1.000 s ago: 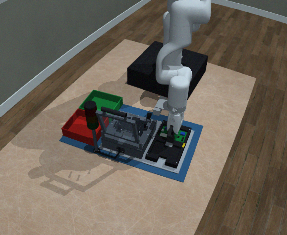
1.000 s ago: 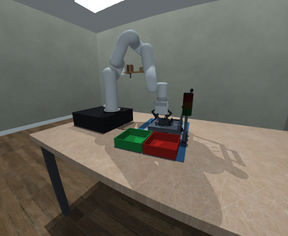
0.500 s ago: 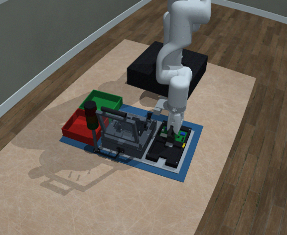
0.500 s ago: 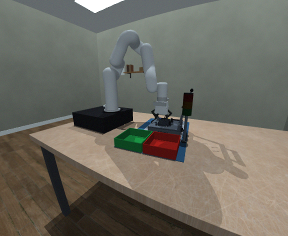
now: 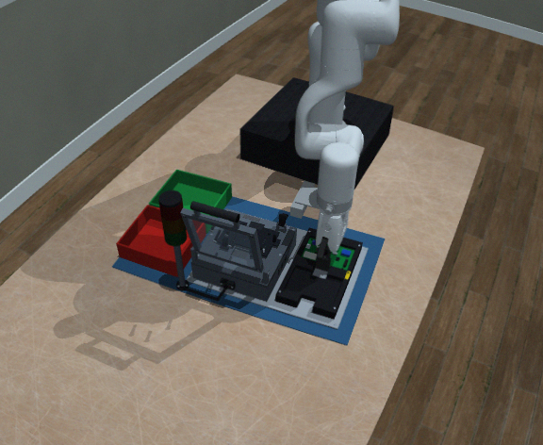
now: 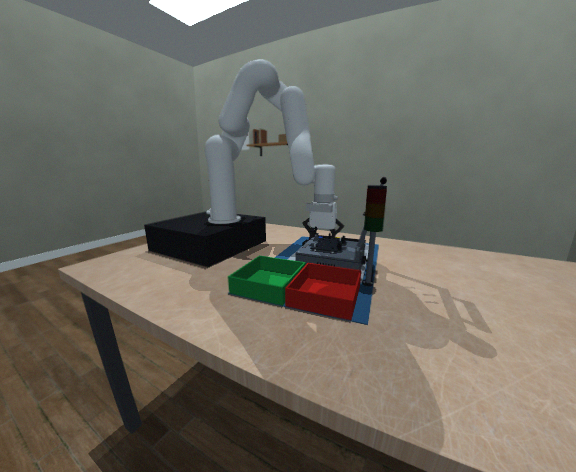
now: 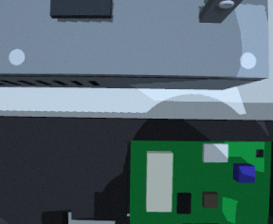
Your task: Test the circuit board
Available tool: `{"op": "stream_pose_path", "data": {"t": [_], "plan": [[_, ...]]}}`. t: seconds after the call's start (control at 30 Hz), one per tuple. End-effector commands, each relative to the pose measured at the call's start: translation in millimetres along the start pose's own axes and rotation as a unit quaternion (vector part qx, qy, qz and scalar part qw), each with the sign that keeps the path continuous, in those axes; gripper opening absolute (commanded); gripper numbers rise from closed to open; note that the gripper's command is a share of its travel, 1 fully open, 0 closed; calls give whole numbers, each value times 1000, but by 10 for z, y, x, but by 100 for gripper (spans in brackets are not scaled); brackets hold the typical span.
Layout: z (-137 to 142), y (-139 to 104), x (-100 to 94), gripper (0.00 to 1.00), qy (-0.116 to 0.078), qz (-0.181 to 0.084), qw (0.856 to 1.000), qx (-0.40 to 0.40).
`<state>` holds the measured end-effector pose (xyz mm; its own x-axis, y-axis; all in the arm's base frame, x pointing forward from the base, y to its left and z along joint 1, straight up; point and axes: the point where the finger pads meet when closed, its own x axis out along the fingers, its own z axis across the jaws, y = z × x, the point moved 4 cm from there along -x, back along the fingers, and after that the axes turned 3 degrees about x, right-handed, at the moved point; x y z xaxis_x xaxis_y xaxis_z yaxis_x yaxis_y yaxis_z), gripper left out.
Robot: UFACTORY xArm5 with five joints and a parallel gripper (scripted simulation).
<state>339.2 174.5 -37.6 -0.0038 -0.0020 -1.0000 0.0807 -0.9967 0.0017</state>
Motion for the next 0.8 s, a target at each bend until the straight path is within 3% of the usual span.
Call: {"op": "stream_pose_path", "data": {"t": [0.0,0.77], "plan": [[-14,-6,-58,79,2,-1,1000,0],[-13,-7,-289,79,2,-1,1000,0]]}}
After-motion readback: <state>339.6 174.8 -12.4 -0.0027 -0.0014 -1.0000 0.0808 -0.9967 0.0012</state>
